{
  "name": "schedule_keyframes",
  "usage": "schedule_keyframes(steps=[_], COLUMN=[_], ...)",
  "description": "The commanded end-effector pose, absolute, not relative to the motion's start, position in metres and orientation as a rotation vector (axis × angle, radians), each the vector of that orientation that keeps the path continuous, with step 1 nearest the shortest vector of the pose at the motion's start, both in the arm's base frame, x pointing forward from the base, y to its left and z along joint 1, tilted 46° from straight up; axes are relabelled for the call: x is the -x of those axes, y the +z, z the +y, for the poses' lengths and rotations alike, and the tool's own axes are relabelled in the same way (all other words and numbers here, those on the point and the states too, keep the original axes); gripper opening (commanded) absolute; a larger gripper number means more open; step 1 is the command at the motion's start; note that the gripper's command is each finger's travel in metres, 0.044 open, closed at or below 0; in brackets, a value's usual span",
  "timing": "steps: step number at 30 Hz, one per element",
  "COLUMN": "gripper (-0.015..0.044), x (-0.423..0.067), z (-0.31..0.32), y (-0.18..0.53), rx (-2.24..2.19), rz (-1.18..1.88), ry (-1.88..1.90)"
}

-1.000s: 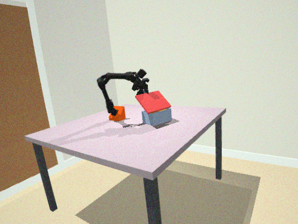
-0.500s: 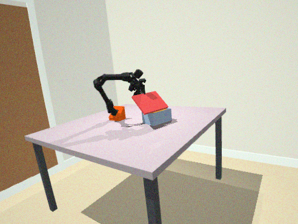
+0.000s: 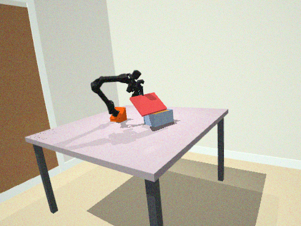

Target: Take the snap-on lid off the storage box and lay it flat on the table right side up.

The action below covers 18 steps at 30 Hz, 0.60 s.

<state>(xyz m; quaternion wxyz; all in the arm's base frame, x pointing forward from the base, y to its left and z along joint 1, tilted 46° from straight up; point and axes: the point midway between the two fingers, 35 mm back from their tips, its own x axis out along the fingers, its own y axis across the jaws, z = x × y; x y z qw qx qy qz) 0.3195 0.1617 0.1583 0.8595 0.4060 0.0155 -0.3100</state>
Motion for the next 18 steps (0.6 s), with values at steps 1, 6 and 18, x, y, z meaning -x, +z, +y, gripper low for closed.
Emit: schedule_keyframes(steps=[1, 6, 18], gripper=[0.0000, 0.0000, 0.0000], x=[-0.316, -0.313, -0.306], z=[0.156, 0.149, 0.133], y=[0.164, 0.171, 0.186], rx=[-0.851, -0.851, -0.849], rz=[0.033, 0.033, 0.034], ry=[-0.648, -0.648, -0.649])
